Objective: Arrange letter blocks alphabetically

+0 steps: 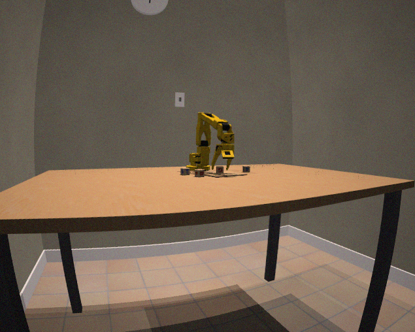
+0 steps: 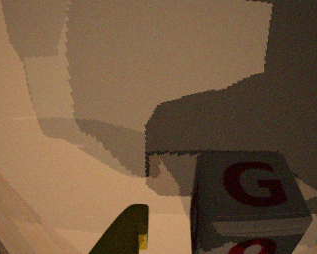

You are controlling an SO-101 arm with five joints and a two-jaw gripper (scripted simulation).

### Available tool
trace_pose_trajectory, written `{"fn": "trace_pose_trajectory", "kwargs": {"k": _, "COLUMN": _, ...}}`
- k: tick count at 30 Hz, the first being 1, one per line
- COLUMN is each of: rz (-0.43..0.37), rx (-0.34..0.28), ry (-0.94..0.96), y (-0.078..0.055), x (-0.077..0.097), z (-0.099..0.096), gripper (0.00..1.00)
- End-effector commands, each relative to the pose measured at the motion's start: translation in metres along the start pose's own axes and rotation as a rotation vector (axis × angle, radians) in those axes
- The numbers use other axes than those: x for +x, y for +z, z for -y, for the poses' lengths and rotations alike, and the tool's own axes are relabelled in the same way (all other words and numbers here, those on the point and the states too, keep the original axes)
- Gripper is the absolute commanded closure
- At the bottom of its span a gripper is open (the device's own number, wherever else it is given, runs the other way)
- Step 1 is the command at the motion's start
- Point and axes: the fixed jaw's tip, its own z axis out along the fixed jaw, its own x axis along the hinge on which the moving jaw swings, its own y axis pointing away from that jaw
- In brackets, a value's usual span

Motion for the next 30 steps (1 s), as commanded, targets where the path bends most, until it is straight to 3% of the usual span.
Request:
{"fn": "trace_pose_trajectory", "kwargs": {"k": 1, "rz": 0.048, "rx": -0.024, "ry": 0.000, "y": -0.0071, "x": -0.0063, "z": -0.0040, "gripper": 0.68}}
{"fn": "trace_pose_trajectory", "kwargs": {"k": 20, "rz": 0.048, "rx": -0.024, "ry": 0.000, "y": -0.0070, "x": -0.0064, "z": -0.0016, "gripper": 0.72}}
{"fn": "trace_pose_trajectory", "kwargs": {"k": 30, "rz": 0.049, "rx": -0.023, "ry": 0.000, "y": -0.0070, "x": -0.0065, "z": 0.0029, "gripper": 0.80}}
